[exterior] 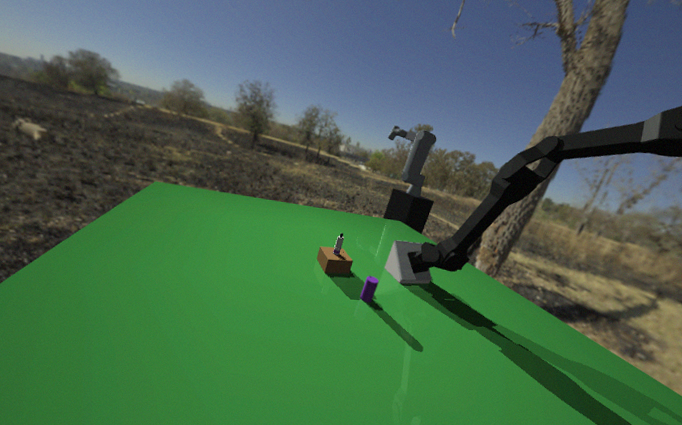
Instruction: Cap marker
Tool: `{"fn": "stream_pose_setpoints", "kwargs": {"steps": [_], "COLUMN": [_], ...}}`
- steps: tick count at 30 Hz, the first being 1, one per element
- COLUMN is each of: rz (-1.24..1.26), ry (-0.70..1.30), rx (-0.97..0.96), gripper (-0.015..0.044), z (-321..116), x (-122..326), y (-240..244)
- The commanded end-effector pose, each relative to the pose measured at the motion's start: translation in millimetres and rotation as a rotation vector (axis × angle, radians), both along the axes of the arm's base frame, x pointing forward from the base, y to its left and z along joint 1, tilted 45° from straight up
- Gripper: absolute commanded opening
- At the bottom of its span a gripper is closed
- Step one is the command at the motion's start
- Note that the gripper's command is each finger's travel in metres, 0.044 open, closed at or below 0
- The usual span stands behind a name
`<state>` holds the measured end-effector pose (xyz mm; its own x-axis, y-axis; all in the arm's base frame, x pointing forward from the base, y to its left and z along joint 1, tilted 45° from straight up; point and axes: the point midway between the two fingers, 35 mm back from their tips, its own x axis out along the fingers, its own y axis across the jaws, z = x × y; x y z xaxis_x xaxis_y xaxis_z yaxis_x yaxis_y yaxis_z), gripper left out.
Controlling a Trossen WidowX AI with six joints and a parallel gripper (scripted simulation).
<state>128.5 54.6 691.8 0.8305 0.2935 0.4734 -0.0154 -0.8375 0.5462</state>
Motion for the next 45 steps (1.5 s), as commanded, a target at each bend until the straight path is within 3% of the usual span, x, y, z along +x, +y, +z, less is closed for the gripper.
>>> {"fn": "stream_pose_setpoints", "kwargs": {"steps": [1, 6, 17, 28, 37, 41, 45], "rz": [-0.005, -0.121, -0.232, -0.047, 0.331, 0.534, 0.746], "ry": [-0.002, -0.018, 0.103, 0.411, 0.723, 0.842, 0.933], "rx": [-0.013, -0.350, -1.051, -1.571, -1.701, -1.629, -1.430], "gripper": [0.0374, 0.0244, 0.0244, 0.0244, 0.0244, 0.0244, 0.0244], "z": [-0.9, -32.4, -147.2, -303.0, -431.2, -479.9, -523.0], "x": [0.8, 29.5, 126.1, 202.4, 202.4, 180.8, 144.3], "y": [2.0, 49.9, 98.6, 58.5, -14.1, -45.4, -72.7]}}
